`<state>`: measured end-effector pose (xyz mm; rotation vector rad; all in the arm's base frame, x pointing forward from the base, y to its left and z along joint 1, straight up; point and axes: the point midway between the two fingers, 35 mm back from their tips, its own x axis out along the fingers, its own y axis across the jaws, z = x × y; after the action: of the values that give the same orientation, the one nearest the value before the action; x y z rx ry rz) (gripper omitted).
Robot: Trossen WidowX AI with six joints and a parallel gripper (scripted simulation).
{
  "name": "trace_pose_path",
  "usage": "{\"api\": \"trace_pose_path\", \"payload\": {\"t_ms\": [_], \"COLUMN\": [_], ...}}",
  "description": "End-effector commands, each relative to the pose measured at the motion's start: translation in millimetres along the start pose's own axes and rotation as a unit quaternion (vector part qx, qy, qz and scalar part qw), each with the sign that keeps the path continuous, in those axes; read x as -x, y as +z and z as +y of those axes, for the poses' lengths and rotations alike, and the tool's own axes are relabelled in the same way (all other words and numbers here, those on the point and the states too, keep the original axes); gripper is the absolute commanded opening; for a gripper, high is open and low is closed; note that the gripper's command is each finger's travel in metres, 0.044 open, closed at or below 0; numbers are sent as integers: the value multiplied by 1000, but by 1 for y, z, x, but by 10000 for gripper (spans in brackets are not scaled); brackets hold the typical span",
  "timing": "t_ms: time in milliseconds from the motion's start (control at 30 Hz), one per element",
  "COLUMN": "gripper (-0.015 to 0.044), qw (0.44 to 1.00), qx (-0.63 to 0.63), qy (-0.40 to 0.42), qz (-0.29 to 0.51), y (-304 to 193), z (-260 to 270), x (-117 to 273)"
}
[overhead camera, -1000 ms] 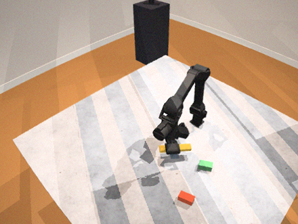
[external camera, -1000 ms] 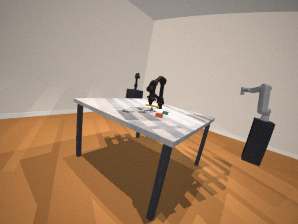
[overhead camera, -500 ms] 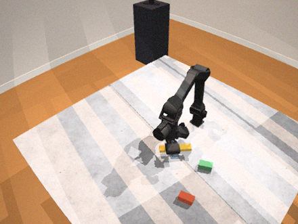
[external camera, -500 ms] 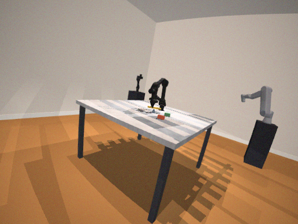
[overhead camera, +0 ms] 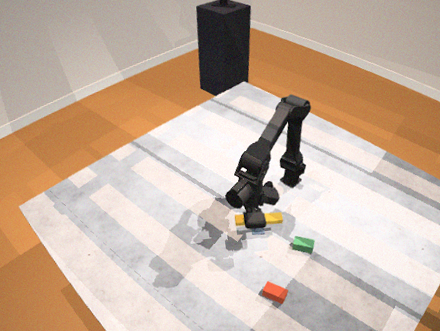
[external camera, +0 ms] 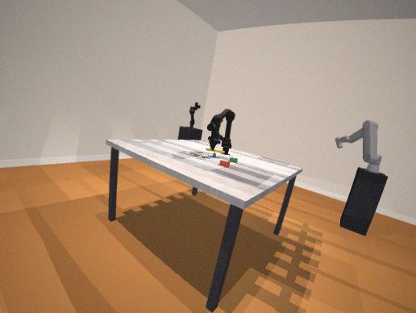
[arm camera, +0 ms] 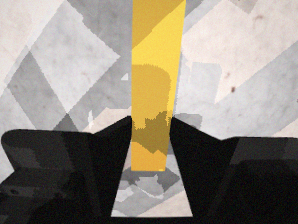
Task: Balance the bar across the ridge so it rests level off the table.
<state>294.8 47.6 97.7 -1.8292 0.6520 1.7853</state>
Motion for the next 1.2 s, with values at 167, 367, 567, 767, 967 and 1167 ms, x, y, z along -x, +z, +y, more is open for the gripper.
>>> {"api": "trace_pose_path", "payload": {"t_ms": [167,367,567,767,967,1167], "gripper": [0,0,0,0,0,0], "qw": [1000,1000,1000,1000,1000,1000], "qx": [0,0,0,0,0,0], "qy": [1,1,1,1,1,1], "qz": [0,0,0,0,0,0], "y": [0,0,0,0,0,0], "z": [0,0,0,0,0,0], "x": [-2,-2,-3,-3,-4,-4]}}
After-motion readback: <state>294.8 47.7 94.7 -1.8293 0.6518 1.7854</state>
